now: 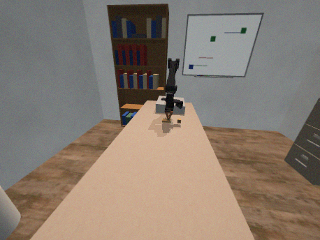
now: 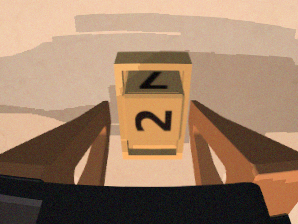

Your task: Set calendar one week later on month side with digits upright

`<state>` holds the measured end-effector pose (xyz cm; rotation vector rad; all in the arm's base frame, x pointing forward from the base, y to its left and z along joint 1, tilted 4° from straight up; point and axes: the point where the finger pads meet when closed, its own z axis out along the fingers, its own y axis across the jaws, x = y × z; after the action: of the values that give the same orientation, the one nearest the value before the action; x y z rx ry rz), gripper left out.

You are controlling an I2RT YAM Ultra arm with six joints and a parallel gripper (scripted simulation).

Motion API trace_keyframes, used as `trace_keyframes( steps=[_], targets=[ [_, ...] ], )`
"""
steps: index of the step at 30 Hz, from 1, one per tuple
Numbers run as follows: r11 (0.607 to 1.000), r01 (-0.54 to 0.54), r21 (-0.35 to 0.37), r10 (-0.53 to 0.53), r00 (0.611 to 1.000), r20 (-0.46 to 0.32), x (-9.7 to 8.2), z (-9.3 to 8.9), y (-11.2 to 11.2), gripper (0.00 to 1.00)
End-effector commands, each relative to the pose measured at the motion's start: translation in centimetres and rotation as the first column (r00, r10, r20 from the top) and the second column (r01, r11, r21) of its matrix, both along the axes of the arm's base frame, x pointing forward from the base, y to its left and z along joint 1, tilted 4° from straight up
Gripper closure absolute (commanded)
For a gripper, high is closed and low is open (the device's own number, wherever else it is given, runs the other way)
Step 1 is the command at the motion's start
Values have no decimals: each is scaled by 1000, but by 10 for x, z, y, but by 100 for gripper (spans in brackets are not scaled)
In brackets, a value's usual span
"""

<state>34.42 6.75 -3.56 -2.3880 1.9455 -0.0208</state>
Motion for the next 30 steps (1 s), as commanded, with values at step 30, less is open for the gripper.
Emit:
trace_keyframes(
  steps=[30],
  targets=[
    [1000, 0, 10, 0, 1000, 15, 4, -8, 3, 55]
  ],
)
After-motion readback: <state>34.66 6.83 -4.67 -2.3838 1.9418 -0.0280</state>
